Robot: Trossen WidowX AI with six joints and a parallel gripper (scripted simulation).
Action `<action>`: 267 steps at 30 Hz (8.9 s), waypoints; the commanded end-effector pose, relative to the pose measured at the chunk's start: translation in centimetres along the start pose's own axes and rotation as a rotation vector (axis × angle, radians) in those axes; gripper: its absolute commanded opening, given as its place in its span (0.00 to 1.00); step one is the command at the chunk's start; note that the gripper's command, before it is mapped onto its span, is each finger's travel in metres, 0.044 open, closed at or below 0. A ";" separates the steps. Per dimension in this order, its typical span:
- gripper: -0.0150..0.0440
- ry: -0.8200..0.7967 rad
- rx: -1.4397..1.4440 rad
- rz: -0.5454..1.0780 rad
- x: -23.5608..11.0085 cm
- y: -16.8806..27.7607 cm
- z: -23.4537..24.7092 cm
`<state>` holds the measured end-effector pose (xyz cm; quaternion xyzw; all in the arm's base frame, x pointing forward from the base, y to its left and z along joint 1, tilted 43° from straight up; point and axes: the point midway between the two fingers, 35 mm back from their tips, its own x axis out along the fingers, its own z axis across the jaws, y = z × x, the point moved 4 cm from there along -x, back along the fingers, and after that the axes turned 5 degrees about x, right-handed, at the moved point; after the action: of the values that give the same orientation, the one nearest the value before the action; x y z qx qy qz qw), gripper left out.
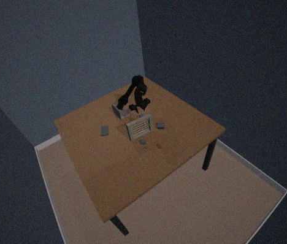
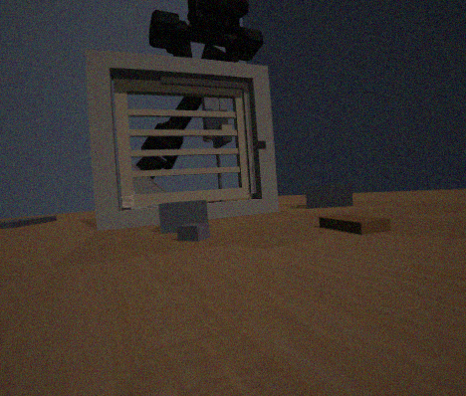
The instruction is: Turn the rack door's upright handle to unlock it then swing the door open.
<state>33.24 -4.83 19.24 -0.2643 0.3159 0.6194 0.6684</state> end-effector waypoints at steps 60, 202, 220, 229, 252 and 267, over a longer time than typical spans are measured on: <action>0.32 -0.012 0.048 0.107 6.6 -0.2 0.2; 0.76 0.075 1.619 0.094 6.6 -0.2 0.2; 0.70 0.085 1.792 0.090 6.6 -0.2 0.2; 0.60 0.085 1.792 0.090 6.6 -0.2 0.2; 0.34 0.085 1.792 0.090 6.6 -0.2 0.2; 0.30 0.076 1.643 0.094 6.5 0.4 0.0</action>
<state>33.49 -0.28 14.43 0.3191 0.7060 0.1908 0.6028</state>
